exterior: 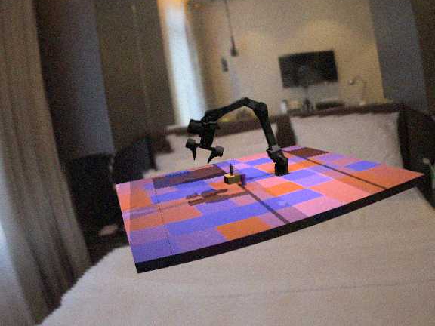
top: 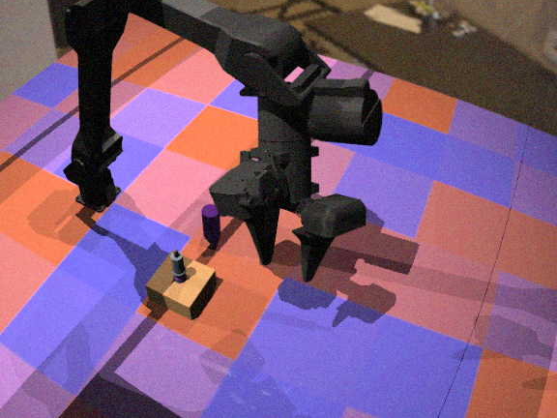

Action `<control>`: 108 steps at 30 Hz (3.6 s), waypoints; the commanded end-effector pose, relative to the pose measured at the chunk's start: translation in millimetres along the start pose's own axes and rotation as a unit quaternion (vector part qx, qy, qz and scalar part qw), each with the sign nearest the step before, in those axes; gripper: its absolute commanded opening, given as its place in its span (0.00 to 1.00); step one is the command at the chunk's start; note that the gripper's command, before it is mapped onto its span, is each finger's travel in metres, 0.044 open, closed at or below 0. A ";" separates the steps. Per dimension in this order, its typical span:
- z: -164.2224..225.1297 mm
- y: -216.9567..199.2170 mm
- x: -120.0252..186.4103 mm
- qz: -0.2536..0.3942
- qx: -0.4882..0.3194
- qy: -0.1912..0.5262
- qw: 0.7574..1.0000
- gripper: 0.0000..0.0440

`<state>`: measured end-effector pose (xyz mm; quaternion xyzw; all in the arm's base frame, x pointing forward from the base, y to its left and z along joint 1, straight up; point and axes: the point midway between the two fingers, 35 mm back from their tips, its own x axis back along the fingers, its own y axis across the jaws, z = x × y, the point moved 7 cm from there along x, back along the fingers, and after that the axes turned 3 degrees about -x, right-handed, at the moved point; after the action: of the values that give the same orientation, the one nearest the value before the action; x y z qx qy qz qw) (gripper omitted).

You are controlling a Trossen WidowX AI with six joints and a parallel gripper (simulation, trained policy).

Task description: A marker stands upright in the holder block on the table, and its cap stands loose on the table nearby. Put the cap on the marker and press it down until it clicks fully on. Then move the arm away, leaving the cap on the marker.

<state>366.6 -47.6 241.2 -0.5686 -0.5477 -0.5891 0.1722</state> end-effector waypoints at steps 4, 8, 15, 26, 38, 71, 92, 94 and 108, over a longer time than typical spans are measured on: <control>5.3 -15.2 5.6 0.034 0.002 0.016 0.999 0.74; 8.3 -24.1 8.0 0.055 0.004 0.024 0.998 0.74; 12.8 -39.5 12.0 0.093 0.008 0.037 0.995 0.75; 18.6 -62.9 17.4 0.152 0.014 0.055 0.987 0.75; 23.3 -85.9 20.7 0.214 0.018 0.072 0.974 0.75; 25.9 -141.4 5.5 0.331 0.039 0.089 0.939 0.70; 30.6 -168.9 -26.8 0.344 0.071 0.087 0.932 0.62; 30.6 -170.6 -29.0 0.341 0.075 0.086 0.933 0.61; 26.4 -166.0 -23.1 0.303 0.081 0.090 0.945 0.14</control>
<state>247.4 22.9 133.1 -0.6447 -0.3658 -0.5044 0.4428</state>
